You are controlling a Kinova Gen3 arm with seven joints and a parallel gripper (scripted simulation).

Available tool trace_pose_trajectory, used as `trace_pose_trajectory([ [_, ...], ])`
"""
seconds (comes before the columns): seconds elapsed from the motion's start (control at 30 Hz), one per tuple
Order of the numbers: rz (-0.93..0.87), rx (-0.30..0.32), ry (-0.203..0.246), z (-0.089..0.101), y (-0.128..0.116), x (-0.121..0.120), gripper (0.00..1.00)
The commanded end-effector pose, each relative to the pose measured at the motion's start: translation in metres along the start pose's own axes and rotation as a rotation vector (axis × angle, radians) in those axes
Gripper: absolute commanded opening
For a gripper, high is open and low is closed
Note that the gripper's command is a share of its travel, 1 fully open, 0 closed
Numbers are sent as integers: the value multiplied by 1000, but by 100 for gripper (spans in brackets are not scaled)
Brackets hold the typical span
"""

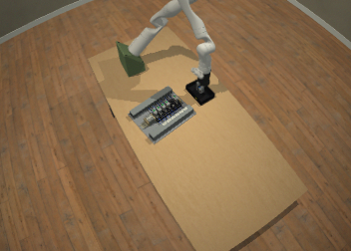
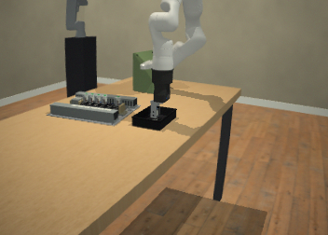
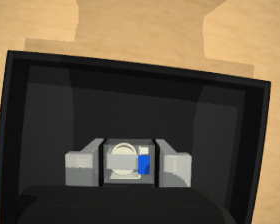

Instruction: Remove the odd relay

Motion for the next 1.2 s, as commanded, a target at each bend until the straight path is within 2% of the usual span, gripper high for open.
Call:
trace_pose_trajectory([
  [0.0,0,1,2,1,0,0,0],
  [0.87,0,1,2,1,0,0,0],
  [0.9,0,1,2,1,0,0,98],
  [1.17,0,1,2,1,0,0,98],
])
Point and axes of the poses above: the point where the finger pads meet when closed, its own z axis back along the fingers, its own x axis across the jaws, y = z × x, the point moved 2 cm from there along z, back along the fingers, and after that the axes turned 10 degrees about z, right-handed, at the moved point
